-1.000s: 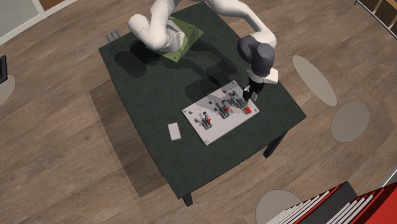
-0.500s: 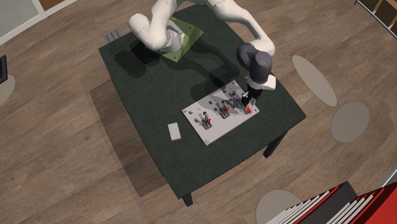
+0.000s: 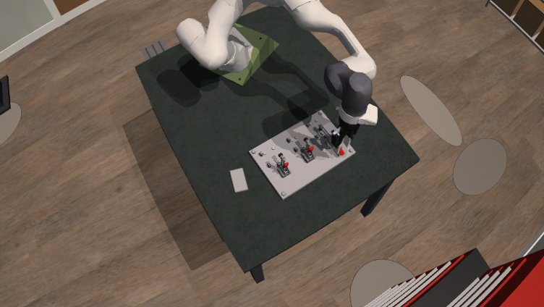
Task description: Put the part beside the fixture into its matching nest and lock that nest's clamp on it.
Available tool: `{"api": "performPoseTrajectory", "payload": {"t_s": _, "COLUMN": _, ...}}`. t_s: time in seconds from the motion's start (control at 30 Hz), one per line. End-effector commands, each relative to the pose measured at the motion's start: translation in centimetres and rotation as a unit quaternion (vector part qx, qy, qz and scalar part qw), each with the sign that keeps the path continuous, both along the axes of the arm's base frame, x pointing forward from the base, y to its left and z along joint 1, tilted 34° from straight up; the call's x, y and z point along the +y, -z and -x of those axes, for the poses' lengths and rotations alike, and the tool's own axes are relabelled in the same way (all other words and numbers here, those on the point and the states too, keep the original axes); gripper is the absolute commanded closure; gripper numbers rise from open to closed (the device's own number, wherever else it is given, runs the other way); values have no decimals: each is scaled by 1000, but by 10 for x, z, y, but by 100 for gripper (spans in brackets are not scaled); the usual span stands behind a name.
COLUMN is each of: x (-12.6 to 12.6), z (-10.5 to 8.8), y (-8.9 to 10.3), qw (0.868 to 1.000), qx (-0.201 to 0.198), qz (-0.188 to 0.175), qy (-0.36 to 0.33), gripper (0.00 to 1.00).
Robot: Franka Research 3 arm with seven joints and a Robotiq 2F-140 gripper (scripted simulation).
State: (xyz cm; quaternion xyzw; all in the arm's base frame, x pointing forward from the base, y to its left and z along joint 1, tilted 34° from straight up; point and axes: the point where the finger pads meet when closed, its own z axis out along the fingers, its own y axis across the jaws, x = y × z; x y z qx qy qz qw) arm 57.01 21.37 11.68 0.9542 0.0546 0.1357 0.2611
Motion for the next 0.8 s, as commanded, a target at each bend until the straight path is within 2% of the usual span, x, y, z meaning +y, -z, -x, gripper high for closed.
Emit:
{"api": "performPoseTrajectory", "payload": {"t_s": 0.0, "x": 0, "z": -1, "y": 1, "qw": 1000, "qx": -1, "qz": 0, "qy": -3, "gripper": 72}}
{"api": "performPoseTrajectory", "payload": {"t_s": 0.43, "x": -1, "z": -2, "y": 2, "qw": 1000, "qx": -1, "qz": 0, "qy": -3, "gripper": 72}}
{"api": "performPoseTrajectory", "payload": {"t_s": 0.77, "x": -10, "z": -7, "y": 16, "qw": 1000, "qx": -1, "qz": 0, "qy": -3, "gripper": 72}}
